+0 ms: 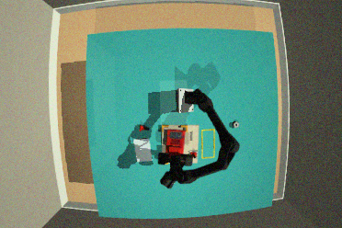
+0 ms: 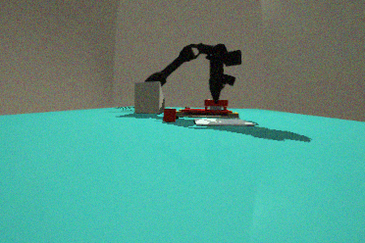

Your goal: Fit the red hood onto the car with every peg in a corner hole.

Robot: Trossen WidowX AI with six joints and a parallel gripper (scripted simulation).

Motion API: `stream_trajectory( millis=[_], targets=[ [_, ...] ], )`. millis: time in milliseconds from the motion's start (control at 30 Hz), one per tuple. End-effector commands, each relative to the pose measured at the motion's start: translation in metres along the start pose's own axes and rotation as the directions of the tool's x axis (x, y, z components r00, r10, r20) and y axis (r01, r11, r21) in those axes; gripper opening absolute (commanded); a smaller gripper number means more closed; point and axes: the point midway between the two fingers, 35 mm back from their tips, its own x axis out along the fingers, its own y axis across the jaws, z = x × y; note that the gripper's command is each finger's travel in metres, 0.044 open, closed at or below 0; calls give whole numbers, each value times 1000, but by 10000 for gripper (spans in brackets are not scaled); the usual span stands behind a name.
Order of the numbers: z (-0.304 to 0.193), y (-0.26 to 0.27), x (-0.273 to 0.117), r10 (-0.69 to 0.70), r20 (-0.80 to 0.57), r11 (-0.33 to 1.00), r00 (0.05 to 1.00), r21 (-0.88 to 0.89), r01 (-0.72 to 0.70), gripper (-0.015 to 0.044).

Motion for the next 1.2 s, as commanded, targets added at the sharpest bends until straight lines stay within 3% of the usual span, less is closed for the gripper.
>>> stream_trajectory(
  millis=[0, 1167],
  targets=[
    [-1, 0, 3, 4, 0, 1000, 1000, 5, -4, 0],
    [0, 0, -2, 2, 0, 1000, 1000, 4, -2, 0]
  ],
)
